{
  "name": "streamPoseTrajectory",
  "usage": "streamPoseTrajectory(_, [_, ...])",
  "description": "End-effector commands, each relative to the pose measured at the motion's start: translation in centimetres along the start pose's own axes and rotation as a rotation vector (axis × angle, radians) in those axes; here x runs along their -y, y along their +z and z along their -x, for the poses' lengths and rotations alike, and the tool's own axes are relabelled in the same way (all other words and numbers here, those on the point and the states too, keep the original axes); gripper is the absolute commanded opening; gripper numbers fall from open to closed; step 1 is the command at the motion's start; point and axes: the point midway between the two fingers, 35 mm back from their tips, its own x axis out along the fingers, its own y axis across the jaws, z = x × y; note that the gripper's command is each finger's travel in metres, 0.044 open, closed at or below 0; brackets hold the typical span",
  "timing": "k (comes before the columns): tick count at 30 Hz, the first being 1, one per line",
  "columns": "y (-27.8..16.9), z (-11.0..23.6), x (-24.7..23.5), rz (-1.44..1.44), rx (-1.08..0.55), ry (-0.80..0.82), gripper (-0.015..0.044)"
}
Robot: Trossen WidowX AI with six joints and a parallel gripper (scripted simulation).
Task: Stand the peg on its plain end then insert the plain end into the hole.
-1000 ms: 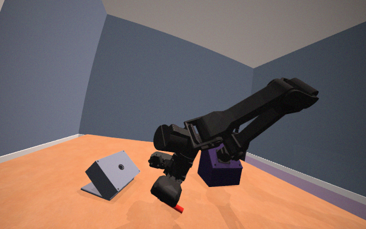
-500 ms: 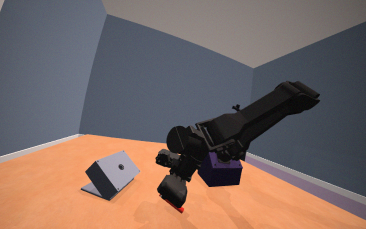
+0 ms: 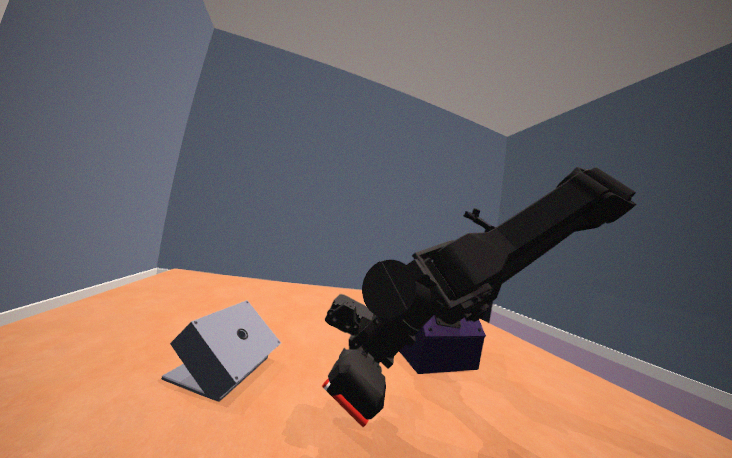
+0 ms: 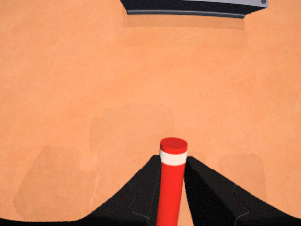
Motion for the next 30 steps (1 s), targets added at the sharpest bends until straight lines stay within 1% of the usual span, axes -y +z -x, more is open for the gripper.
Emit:
streamPoseTrajectory(1, [-0.1,0.4,0.0,-0.003,0.046,0.004,0.0049])
streamPoseTrajectory(30, [-1.3,1.9,0.0,-0.006,0.296,0.004,0.0049])
